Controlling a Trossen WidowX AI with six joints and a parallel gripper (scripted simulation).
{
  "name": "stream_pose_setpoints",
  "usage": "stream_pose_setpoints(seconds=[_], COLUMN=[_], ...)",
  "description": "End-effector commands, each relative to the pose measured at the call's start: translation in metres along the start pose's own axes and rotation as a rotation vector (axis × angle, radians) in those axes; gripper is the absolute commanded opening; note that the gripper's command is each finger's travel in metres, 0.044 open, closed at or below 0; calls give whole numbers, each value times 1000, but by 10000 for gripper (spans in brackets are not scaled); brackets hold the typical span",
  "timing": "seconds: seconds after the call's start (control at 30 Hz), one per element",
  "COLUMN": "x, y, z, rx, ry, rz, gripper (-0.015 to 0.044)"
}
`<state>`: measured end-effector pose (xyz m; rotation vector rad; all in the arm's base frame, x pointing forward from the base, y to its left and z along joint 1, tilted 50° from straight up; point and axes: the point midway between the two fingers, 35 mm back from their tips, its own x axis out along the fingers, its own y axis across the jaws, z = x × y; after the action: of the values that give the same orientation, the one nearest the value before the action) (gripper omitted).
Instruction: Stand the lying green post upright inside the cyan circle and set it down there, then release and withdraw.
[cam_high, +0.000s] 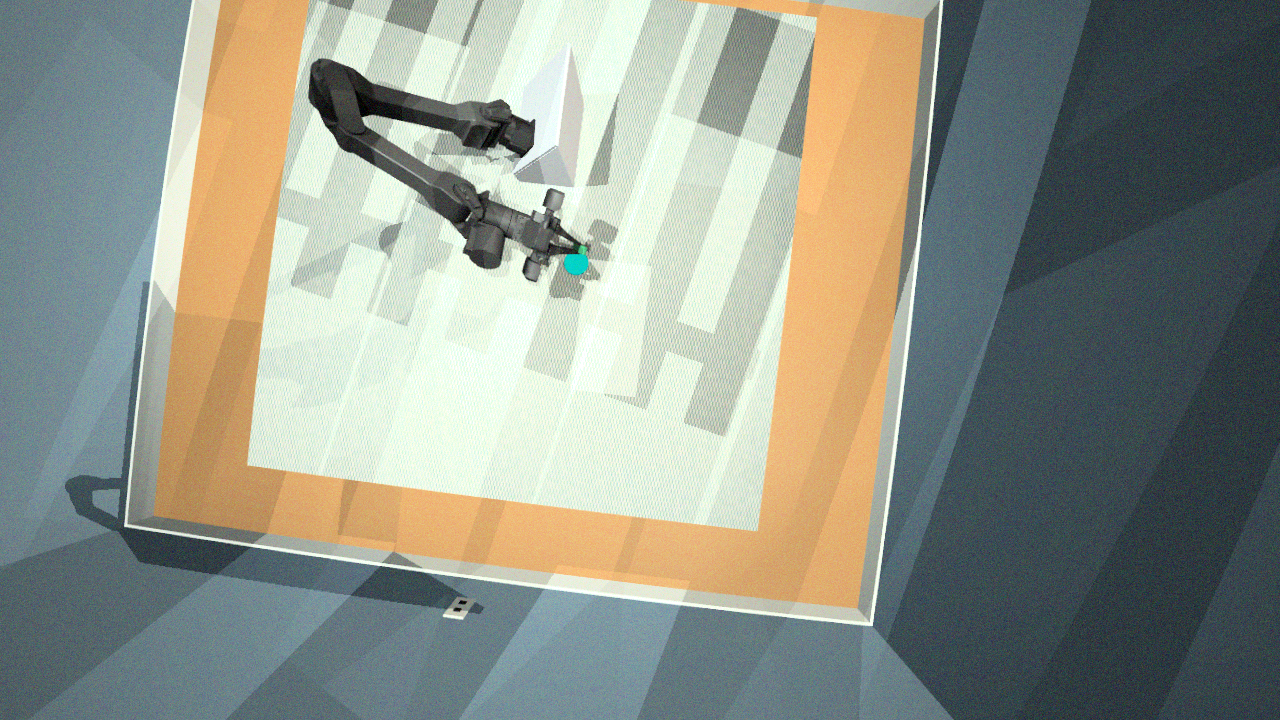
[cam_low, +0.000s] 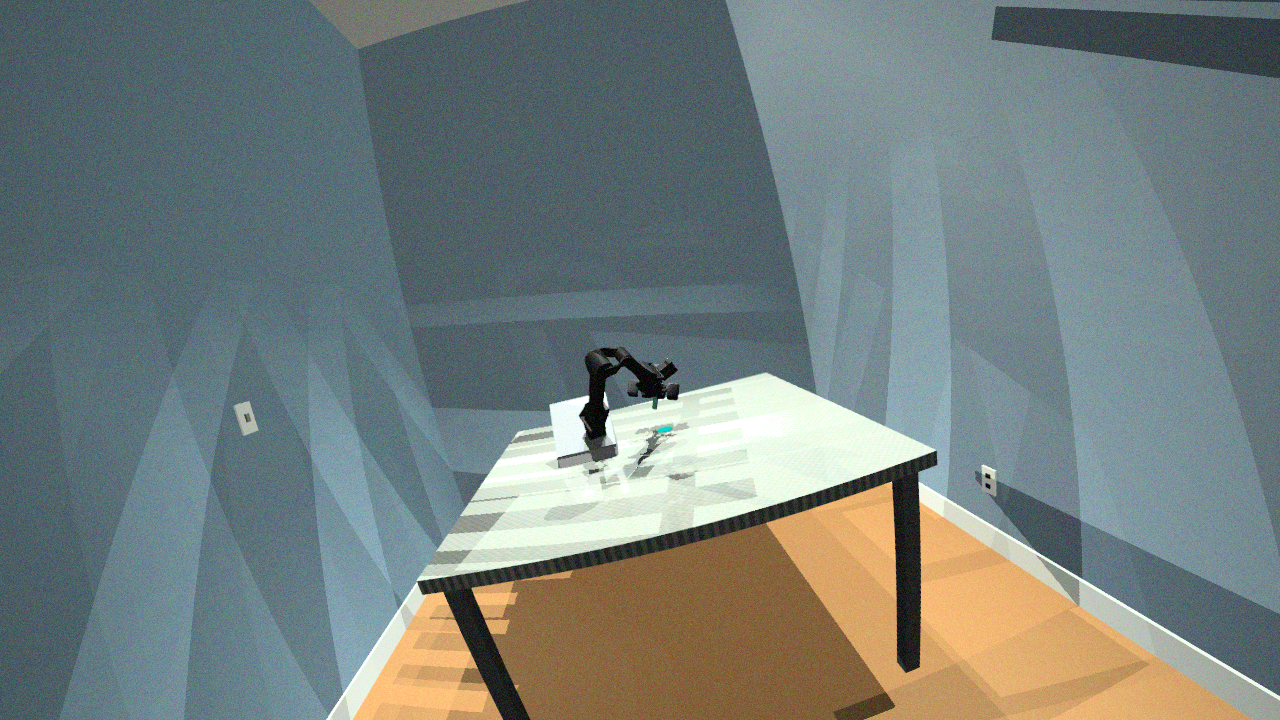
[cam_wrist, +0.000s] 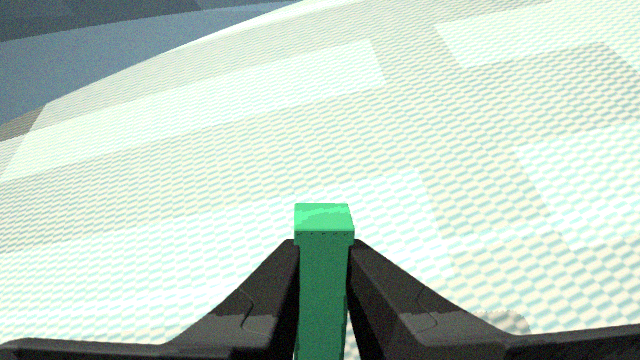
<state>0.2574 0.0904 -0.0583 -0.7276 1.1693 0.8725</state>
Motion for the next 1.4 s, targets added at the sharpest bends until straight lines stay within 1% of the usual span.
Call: stream_pose_setpoints(seconds=[0.0,1.37], x=[-2,-24], y=[1,1], z=[-1,0], rx=[-12,-140], ry=[-35,-310], rz=[-4,-113], gripper=[23,23])
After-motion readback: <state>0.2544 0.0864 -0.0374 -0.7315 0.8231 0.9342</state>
